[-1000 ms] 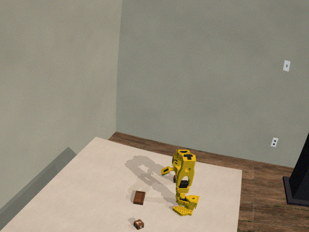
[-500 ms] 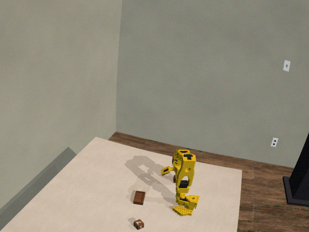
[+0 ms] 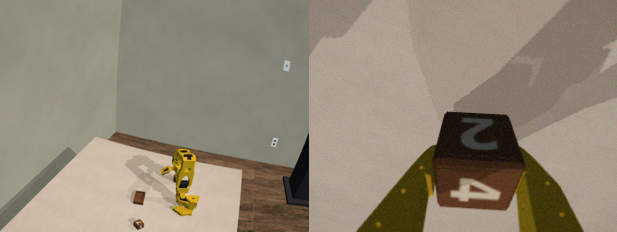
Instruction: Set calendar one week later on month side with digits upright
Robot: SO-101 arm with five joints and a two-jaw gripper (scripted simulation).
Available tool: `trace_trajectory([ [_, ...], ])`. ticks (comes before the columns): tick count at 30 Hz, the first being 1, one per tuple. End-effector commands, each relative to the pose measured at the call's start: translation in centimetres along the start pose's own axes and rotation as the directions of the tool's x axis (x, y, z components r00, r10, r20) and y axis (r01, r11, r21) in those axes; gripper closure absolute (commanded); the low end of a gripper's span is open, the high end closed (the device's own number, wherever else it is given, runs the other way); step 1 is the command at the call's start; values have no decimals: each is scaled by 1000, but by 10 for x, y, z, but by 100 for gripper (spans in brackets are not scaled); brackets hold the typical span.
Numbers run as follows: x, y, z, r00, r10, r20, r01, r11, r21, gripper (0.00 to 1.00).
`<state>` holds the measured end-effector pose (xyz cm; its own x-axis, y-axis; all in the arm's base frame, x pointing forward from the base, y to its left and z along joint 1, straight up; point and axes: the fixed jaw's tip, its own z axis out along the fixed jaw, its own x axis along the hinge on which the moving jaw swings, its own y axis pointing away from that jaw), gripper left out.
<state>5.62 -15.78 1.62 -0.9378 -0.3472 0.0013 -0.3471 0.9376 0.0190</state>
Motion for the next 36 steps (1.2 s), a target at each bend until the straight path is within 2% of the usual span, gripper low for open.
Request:
trace_trajectory([
  [1,2,-7,-13,1000,1,1,-1,999,40,100],
  [6,2,-7,-28,1000,1,1,-1,999,40,100],
  [8,2,-7,-28,1000,1,1,-1,999,40,100],
  [17,2,-3,-50,1000,1,1,-1,999,40,100],
  [30,0,-2,-53,1000,-6,1,6,999,40,100],
  [36,-9,-2,-53,998,-64,0,64,997,40,100],
])
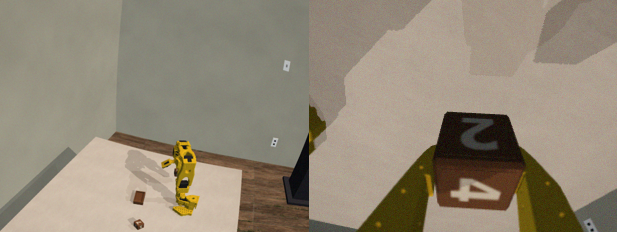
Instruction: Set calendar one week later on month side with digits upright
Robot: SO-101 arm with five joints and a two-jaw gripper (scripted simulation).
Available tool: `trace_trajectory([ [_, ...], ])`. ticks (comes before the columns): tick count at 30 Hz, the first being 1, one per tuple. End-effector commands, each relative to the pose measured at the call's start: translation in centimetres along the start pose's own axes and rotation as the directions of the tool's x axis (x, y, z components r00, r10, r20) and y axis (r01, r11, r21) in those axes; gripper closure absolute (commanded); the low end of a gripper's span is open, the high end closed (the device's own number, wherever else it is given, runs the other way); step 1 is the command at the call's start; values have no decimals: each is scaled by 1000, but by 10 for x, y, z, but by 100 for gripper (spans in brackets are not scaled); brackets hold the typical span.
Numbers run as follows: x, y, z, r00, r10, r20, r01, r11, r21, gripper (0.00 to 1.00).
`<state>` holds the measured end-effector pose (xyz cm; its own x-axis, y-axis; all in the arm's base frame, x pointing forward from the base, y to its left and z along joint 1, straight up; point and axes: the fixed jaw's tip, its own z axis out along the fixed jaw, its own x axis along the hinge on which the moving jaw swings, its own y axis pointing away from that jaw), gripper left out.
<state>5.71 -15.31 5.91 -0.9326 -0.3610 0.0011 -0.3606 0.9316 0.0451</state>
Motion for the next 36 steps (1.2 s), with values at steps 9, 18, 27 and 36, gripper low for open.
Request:
trace_trajectory([
  [9,-35,-3,-10,977,-213,-9,213,975,66,100],
  [18,-88,18,-9,847,-531,-24,532,845,60,100],
  [27,-128,51,-8,646,-762,-34,763,645,51,100],
  [36,-157,98,-5,362,-931,-42,932,360,39,100],
])
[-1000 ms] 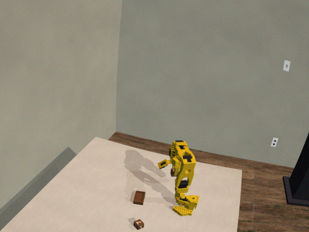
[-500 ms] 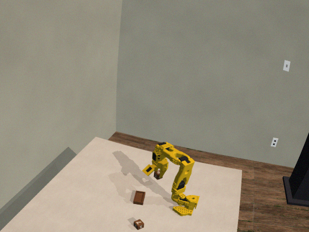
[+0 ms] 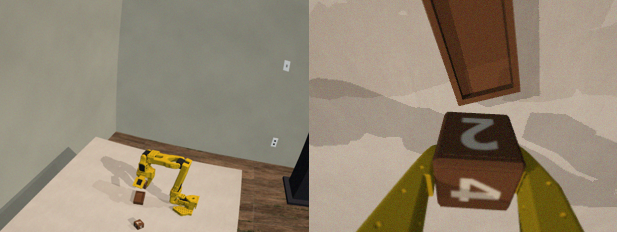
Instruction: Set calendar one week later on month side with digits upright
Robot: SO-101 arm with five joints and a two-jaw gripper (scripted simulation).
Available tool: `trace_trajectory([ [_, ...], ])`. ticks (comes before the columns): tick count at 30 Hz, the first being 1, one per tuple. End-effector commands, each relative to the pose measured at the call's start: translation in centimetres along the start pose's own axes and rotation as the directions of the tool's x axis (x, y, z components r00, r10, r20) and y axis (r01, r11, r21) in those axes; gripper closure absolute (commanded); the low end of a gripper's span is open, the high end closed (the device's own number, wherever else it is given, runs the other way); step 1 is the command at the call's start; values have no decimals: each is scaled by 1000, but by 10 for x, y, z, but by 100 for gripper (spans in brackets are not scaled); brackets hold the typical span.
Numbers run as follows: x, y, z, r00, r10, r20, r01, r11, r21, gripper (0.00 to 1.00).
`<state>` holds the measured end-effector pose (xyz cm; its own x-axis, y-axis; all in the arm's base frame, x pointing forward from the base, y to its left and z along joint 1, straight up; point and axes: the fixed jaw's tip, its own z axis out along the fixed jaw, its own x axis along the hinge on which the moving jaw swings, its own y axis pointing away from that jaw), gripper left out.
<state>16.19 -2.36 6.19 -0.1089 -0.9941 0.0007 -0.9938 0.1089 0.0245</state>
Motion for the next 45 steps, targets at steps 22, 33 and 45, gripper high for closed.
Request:
trace_trajectory([
  [22,-52,2,-7,953,-304,-7,304,952,45,100],
  [33,-52,2,-7,953,-304,-7,304,952,45,100],
  [45,-55,2,-11,949,-314,-8,314,947,65,100],
])
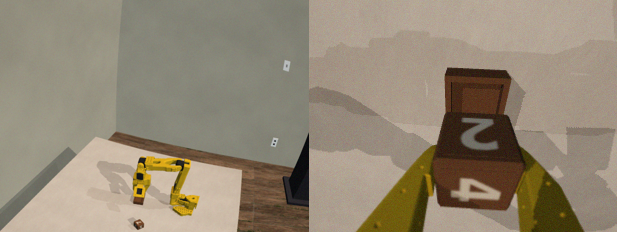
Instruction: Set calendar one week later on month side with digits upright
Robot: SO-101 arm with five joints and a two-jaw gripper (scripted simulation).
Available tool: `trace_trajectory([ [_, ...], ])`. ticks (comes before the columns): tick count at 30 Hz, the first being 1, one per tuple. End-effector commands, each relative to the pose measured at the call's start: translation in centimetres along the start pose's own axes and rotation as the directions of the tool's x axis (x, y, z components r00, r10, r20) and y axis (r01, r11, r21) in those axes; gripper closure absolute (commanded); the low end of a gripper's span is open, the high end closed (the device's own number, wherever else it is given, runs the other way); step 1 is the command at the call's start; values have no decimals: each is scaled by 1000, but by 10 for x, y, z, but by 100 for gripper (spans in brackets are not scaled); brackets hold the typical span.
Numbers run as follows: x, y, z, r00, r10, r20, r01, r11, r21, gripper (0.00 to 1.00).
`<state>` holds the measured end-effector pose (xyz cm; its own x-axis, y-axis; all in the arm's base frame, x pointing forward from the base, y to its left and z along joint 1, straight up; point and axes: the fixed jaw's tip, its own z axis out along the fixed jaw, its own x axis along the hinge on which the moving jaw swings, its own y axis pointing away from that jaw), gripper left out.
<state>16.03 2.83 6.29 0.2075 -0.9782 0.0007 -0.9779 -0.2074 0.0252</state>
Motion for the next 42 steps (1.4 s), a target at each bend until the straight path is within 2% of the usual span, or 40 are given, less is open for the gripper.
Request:
trace_trajectory([
  [1,-2,-7,-10,1000,-2,0,2,998,67,100],
  [42,-2,-8,-10,1000,7,0,-7,998,67,100],
])
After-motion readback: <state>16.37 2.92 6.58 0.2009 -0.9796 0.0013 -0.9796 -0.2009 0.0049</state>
